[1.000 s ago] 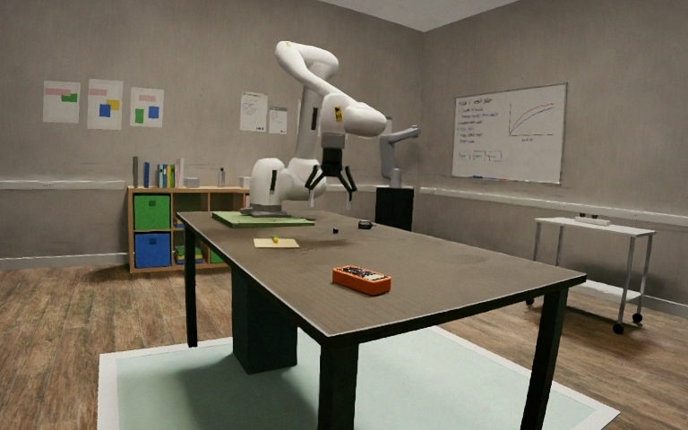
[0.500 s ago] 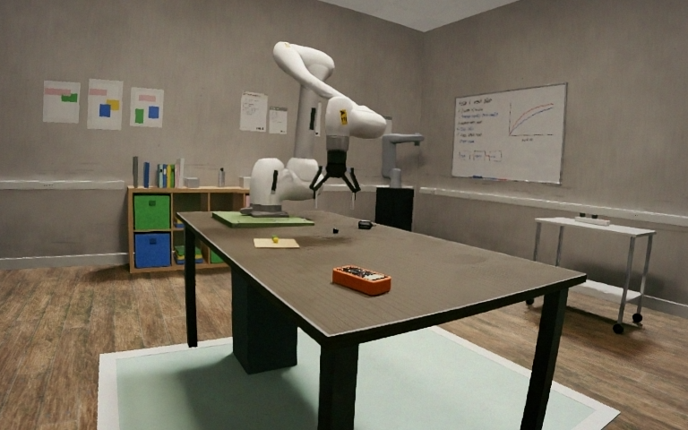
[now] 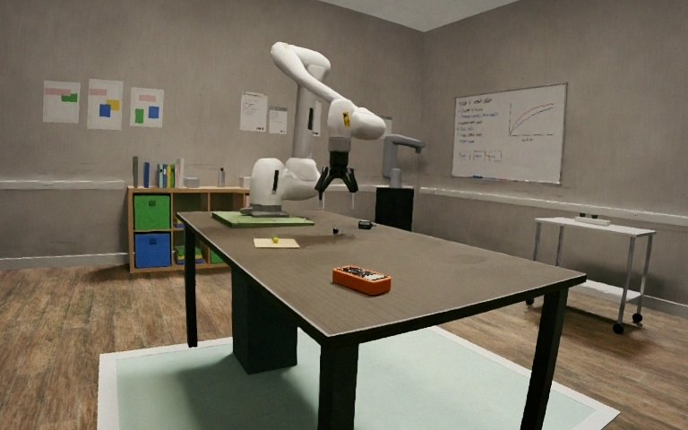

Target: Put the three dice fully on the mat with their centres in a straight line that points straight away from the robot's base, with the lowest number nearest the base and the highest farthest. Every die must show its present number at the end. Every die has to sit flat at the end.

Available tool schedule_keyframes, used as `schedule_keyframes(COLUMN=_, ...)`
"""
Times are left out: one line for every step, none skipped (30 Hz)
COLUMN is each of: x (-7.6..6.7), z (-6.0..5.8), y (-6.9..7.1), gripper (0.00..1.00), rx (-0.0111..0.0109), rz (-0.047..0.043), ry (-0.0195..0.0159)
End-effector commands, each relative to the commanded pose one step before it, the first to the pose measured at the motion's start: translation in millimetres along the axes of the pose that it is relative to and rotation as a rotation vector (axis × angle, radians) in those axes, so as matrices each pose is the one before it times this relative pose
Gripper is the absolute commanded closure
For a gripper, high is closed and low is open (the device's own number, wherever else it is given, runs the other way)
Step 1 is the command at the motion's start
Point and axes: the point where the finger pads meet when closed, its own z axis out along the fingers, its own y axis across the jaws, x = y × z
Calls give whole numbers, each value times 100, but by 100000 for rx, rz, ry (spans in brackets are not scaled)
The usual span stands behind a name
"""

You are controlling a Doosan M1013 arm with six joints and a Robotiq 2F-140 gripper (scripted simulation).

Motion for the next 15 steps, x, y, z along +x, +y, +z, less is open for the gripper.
schedule_keyframes(x=-67, z=-32, y=-148, gripper=0, rx=380, rz=-2048, ry=69)
schedule_keyframes(x=0, z=0, y=0, gripper=73, rx=0, rz=0, ry=0)
schedule_keyframes(x=0, z=0, y=0, gripper=73, rx=0, rz=0, ry=0)
schedule_keyframes(x=0, z=0, y=0, gripper=73, rx=0, rz=0, ry=0)
schedule_keyframes(x=0, z=0, y=0, gripper=73, rx=0, rz=0, ry=0)
schedule_keyframes(x=0, z=0, y=0, gripper=73, rx=0, rz=0, ry=0)
schedule_keyframes(x=0, z=0, y=0, gripper=73, rx=0, rz=0, ry=0)
schedule_keyframes(x=0, z=0, y=0, gripper=73, rx=0, rz=0, ry=0)
schedule_keyframes(x=0, z=0, y=0, gripper=73, rx=0, rz=0, ry=0)
schedule_keyframes(x=0, z=0, y=0, gripper=73, rx=0, rz=0, ry=0)
schedule_keyframes(x=0, z=0, y=0, gripper=73, rx=0, rz=0, ry=0)
schedule_keyframes(x=0, z=0, y=0, gripper=73, rx=0, rz=0, ry=0)
schedule_keyframes(x=0, z=0, y=0, gripper=73, rx=0, rz=0, ry=0)
schedule_keyframes(x=0, z=0, y=0, gripper=73, rx=0, rz=0, ry=0)
schedule_keyframes(x=0, z=0, y=0, gripper=73, rx=0, rz=0, ry=0)
